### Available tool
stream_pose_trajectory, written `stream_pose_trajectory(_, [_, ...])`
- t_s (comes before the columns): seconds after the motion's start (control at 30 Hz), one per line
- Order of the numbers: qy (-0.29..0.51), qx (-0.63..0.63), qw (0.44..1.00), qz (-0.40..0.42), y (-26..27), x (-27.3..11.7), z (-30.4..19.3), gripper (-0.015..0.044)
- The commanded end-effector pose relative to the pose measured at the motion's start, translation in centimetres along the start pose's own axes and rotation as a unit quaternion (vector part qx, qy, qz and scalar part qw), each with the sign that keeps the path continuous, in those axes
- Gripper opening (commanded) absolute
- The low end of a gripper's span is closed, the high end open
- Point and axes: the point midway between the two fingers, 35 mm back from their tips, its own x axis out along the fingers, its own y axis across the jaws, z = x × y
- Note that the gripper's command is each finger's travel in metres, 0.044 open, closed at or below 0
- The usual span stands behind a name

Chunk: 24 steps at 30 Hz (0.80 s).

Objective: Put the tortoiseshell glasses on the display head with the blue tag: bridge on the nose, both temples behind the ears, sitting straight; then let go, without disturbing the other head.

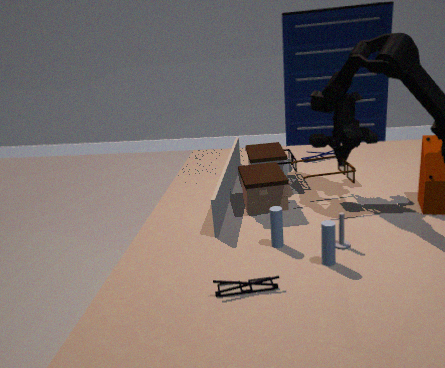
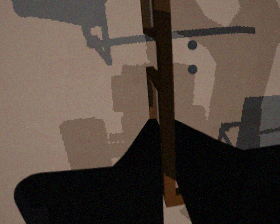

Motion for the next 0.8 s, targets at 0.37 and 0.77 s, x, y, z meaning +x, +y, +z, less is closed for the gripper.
stream_pose_trajectory(0.37, [-0.003,0.005,1.0,-0.004,0.2,1.6,-0.2,0.0])
stream_pose_trajectory(0.77, [-0.003,0.005,1.0,-0.004,0.0,2.1,-0.2,0.0])
